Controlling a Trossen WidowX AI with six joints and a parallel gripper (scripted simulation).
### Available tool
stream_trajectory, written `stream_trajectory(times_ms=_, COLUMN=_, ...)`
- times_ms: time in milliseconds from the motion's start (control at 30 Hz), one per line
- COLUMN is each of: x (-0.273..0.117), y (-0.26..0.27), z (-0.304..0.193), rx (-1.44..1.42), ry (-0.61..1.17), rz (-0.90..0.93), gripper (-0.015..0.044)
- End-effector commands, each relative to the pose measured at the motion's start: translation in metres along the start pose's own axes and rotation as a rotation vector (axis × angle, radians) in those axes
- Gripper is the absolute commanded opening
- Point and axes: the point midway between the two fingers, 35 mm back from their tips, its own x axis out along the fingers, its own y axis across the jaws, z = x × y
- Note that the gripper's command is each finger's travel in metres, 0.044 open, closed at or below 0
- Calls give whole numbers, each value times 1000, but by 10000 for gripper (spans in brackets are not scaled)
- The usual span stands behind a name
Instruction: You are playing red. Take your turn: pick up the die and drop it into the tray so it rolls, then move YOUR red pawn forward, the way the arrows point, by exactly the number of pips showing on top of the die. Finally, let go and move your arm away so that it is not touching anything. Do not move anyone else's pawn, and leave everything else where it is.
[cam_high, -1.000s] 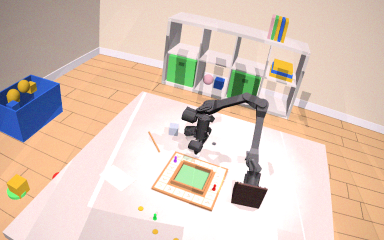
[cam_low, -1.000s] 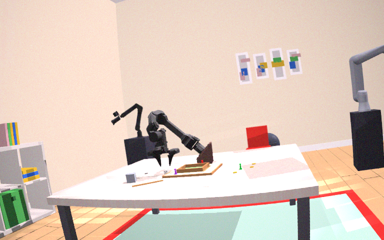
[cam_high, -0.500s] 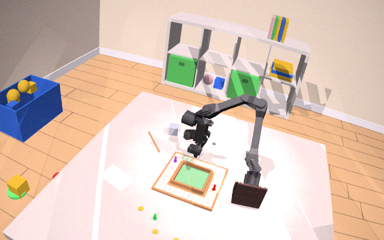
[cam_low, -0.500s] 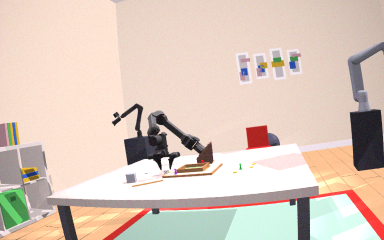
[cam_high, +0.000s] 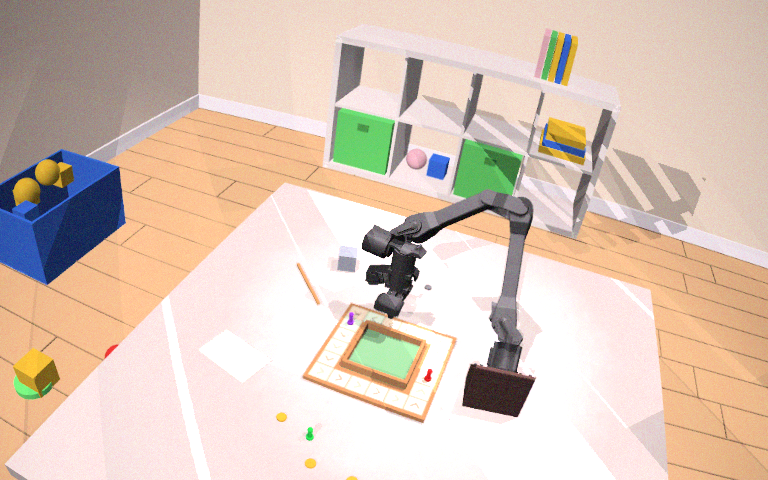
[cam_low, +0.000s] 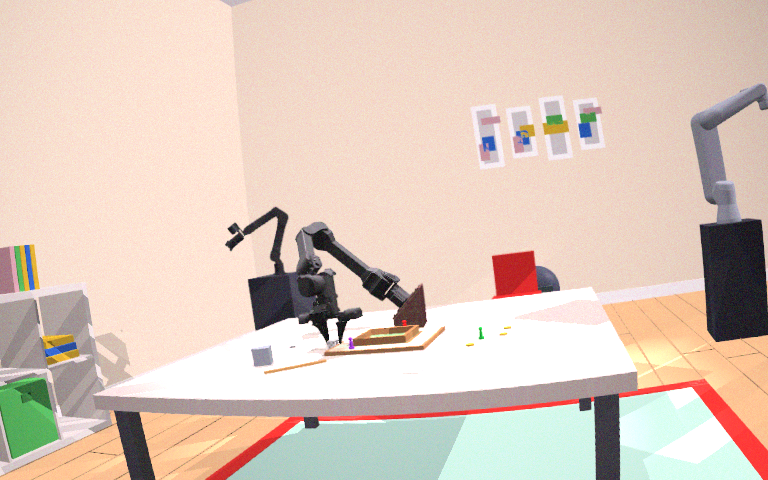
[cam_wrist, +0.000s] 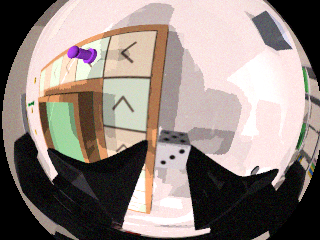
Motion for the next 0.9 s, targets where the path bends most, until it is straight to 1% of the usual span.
stream_trajectory(times_ms=0, x=3, y=-4, z=-1, rx=6, ry=9, rz=-20, gripper=124)
stream_trajectory(times_ms=233, x=3, y=-4, z=-1, rx=6, ry=9, rz=-20, gripper=77)
stream_trajectory(times_ms=333, x=1, y=-4, z=-1, rx=7, ry=10, rz=-18, gripper=0)
stream_trajectory(times_ms=433, x=-9, y=-3, z=1, rx=10, ry=12, rz=-13, gripper=0)
stream_trajectory(times_ms=867, x=-91, y=0, z=-1, rx=6, ry=13, rz=-7, gripper=0)
